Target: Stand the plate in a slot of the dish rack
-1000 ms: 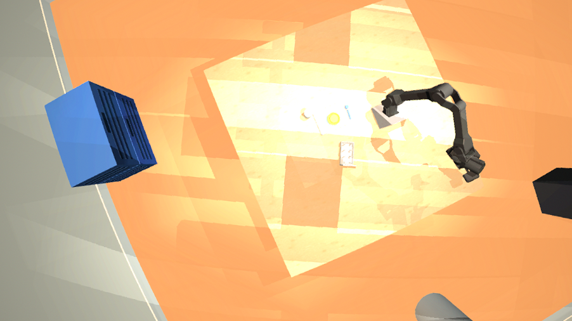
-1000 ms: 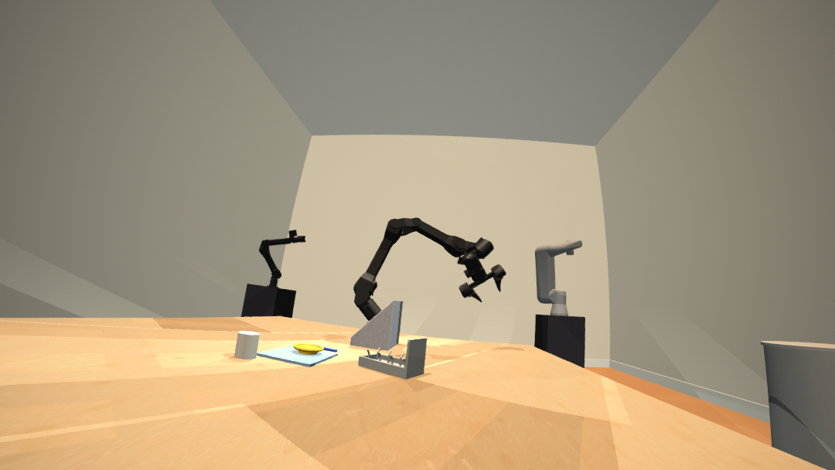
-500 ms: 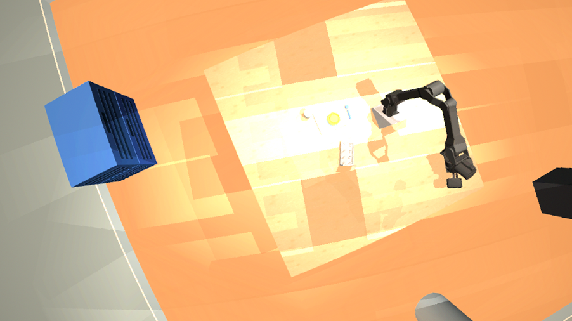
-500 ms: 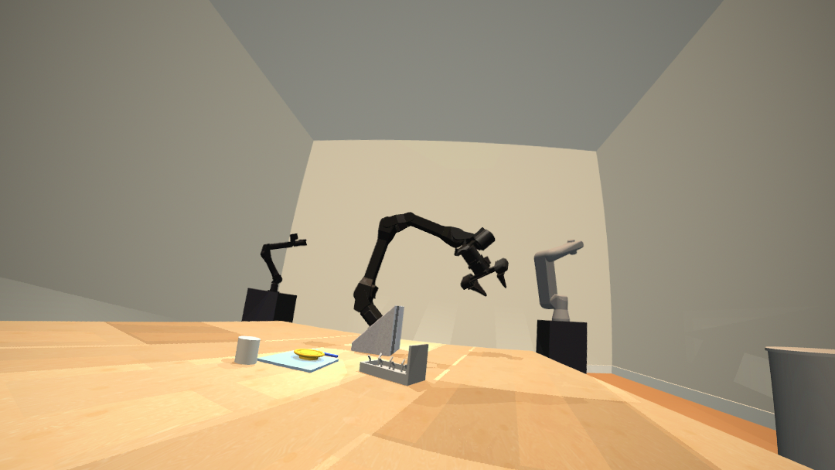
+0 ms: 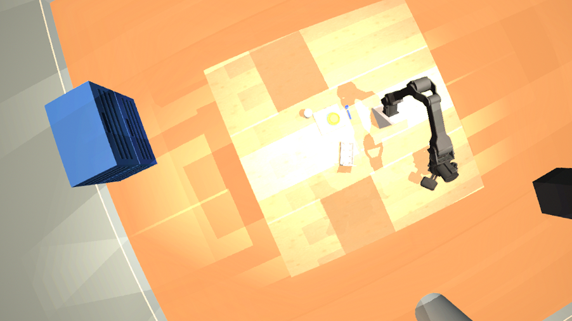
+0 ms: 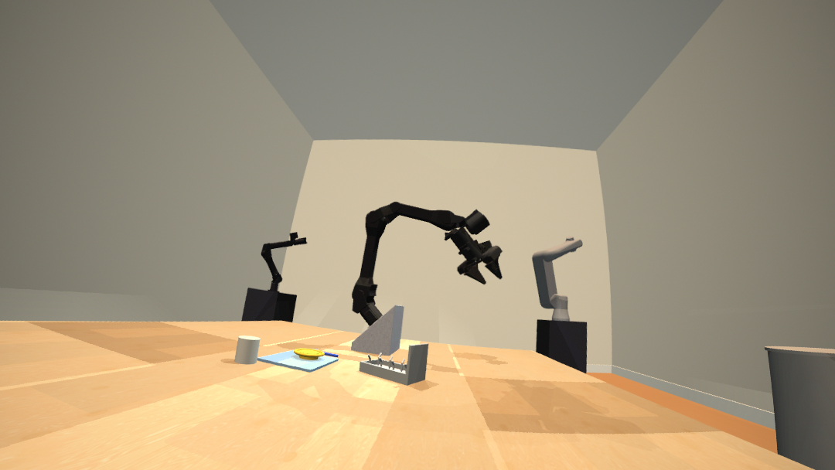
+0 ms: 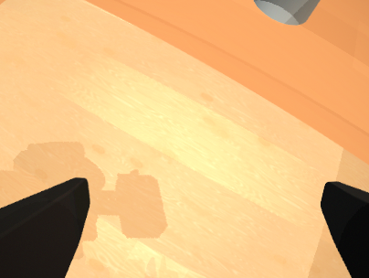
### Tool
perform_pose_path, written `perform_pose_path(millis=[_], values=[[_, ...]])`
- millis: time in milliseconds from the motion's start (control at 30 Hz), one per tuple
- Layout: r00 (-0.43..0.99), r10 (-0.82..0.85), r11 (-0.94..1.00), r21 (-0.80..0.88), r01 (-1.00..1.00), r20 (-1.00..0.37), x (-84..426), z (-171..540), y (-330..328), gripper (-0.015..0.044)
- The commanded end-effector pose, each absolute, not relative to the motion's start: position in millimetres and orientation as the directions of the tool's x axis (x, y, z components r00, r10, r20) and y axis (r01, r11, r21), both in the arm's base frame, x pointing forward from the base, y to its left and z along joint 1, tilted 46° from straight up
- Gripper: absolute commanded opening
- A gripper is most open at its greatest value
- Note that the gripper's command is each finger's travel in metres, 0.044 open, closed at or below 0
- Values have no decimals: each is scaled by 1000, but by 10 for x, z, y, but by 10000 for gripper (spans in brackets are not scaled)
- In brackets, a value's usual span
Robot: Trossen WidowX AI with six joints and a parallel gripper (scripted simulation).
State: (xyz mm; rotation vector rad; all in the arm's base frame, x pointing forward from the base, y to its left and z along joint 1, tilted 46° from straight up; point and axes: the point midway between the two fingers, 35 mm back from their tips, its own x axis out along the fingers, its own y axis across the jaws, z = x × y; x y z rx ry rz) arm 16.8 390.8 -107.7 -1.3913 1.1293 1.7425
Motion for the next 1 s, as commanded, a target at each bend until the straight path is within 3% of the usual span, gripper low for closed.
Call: perform_pose_path(millis=[0,500,967], values=[[-210,-50,-302,215,-929,-976,460,-963,3797,400],[-87,-121,125,71,-990,-989,1336,-525,3350,400],[17,-271,502,-156,-851,-962,2093,-57,2653,400]])
